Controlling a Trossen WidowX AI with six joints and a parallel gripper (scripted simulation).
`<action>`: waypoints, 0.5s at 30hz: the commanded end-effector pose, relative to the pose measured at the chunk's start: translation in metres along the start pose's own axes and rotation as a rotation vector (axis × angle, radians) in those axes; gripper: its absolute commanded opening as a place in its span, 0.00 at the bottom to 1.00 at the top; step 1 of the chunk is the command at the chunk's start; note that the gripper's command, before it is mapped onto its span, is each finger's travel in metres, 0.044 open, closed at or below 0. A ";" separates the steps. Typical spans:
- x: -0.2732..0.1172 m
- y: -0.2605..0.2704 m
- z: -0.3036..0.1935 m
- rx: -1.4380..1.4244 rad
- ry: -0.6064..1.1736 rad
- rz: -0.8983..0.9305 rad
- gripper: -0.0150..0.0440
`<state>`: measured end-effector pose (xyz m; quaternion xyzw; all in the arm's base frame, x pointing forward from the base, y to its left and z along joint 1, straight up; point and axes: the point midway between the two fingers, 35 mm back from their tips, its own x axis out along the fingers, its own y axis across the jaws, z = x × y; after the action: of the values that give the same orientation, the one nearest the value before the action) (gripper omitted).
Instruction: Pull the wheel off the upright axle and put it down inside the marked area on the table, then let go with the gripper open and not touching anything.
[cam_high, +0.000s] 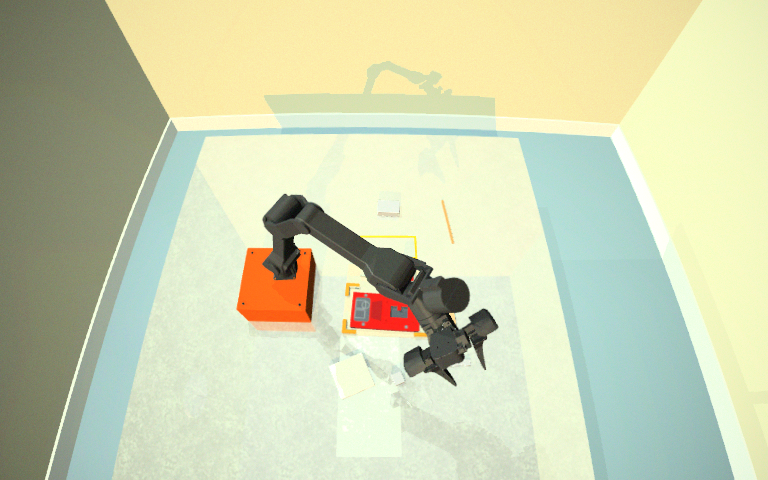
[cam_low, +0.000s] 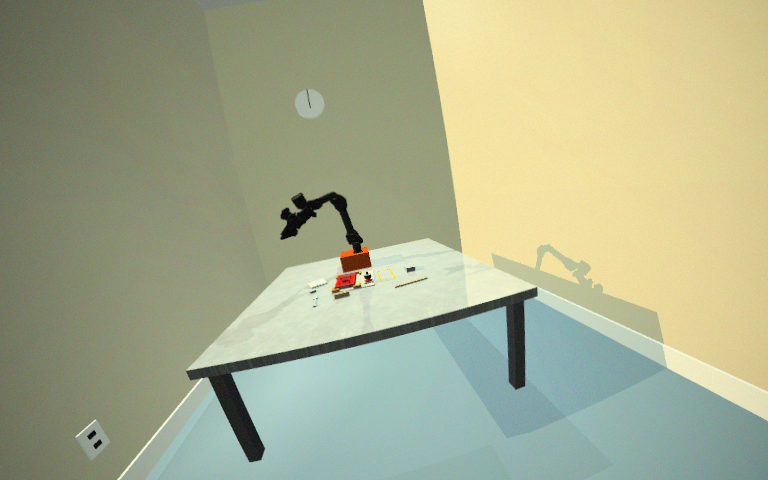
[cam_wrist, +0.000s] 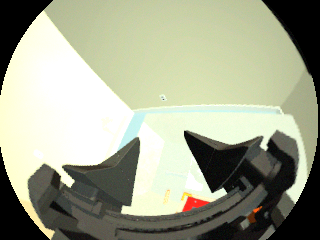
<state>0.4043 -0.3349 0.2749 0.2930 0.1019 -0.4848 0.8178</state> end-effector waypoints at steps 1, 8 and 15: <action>-0.003 0.020 -0.065 -0.159 0.173 0.032 0.76; -0.034 0.043 -0.178 -0.461 0.470 0.108 0.76; -0.089 0.043 -0.281 -0.781 0.762 0.195 0.76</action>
<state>0.4401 -0.1326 0.1306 0.1641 0.4694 -0.2496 0.8309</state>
